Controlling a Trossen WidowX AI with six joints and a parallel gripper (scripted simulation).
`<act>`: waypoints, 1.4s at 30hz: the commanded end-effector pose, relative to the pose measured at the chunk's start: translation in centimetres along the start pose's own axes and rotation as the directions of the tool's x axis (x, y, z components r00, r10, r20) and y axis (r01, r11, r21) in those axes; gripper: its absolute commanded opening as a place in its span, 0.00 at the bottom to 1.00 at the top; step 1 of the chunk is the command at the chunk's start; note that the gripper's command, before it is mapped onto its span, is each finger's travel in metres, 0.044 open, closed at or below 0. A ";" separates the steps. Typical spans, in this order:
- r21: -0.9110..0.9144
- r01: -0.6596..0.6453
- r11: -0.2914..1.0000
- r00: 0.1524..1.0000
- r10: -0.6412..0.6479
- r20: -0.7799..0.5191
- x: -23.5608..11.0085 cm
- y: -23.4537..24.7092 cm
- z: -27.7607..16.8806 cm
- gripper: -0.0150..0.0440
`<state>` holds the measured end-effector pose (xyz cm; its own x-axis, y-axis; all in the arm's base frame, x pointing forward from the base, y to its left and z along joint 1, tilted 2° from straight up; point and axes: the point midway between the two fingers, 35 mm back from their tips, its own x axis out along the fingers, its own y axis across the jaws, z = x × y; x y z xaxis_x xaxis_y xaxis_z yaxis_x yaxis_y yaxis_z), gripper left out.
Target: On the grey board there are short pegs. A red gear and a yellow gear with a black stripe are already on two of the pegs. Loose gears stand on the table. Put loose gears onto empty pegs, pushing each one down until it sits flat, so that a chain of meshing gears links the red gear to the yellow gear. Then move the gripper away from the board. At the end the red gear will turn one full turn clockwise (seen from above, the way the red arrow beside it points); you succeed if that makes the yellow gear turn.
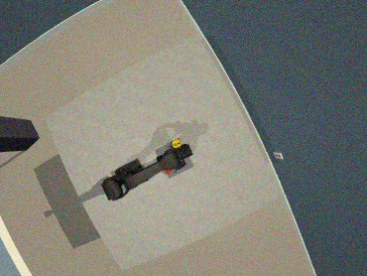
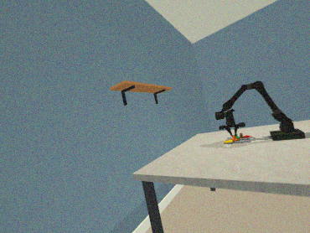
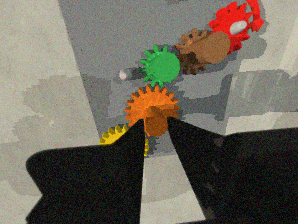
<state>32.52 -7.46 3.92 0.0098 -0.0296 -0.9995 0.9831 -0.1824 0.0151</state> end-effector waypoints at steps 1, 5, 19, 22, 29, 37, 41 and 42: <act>0.046 -0.001 0.999 1.000 0.001 0.002 -0.4 0.0 0.0 0.49; 0.050 -0.001 0.999 1.000 0.001 0.002 -2.2 0.1 0.0 0.49; 0.050 0.000 0.999 1.000 0.000 0.000 -9.0 -0.5 -0.1 0.80; 0.050 0.000 0.999 1.000 0.000 0.000 -9.0 -0.5 -0.1 0.94; 0.050 0.000 0.999 1.000 0.000 0.000 -9.0 -0.5 -0.1 1.00; 0.050 0.000 0.999 1.000 0.000 0.000 -9.0 -0.5 -0.1 1.00; 0.050 0.000 0.999 1.000 0.000 0.000 -9.0 -0.5 -0.1 1.00; 0.050 0.000 0.999 1.000 0.000 0.000 -9.0 -0.5 -0.1 1.00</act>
<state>32.01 -7.06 12.89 0.0105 -0.0298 -0.9995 0.9735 -0.2279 0.0170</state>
